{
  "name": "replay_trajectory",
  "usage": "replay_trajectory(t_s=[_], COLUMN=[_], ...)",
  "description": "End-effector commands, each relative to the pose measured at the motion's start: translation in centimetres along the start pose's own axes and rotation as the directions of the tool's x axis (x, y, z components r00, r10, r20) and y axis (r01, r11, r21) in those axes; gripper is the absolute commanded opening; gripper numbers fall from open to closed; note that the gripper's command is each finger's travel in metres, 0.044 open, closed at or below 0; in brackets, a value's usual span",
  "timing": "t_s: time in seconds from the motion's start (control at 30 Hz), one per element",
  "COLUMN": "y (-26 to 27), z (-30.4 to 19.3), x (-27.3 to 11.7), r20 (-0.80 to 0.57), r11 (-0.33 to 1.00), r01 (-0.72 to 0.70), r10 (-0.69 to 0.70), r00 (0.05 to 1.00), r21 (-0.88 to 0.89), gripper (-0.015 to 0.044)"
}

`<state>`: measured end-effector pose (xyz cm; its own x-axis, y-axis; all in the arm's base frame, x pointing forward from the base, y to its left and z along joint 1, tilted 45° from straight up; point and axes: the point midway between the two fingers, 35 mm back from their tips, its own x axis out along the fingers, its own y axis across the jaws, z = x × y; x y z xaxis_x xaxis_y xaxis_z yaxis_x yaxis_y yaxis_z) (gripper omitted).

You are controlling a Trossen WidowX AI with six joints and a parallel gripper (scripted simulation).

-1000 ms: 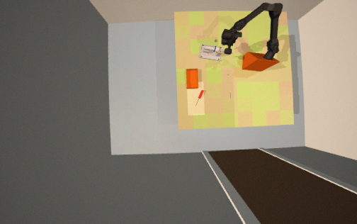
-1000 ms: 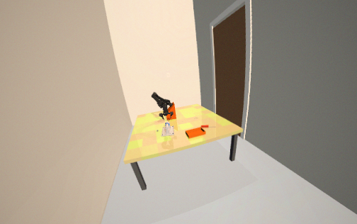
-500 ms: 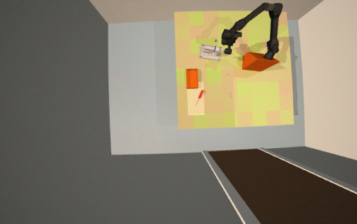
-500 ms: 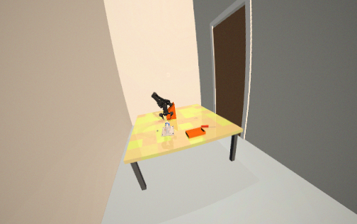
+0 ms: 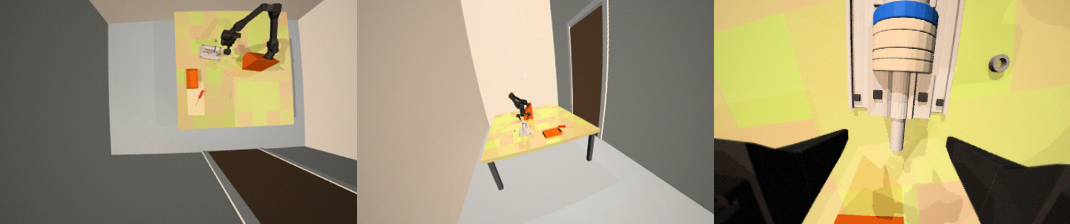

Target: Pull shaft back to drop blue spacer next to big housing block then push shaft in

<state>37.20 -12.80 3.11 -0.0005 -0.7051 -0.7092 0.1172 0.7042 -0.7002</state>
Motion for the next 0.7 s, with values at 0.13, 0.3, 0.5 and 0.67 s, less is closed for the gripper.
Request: replay_trajectory(t_s=[0.13,0.3,0.5,0.67], y=[-0.1,-0.1,-0.1,-0.1], z=[-0.2,-0.2,-0.2,-0.2], x=[1.5,2.3,3.1,3.2], r20=[-0.005,-0.005,-0.005,-0.005], r11=[1.0,1.0,1.0,1.0], r01=[0.003,0.004,0.005,0.005], r10=[-0.003,-0.004,-0.005,-0.005], r00=[1.0,1.0,1.0,1.0], r21=[-0.008,-0.008,-0.008,-0.008], gripper=[0.044,0.044,0.044,0.044])
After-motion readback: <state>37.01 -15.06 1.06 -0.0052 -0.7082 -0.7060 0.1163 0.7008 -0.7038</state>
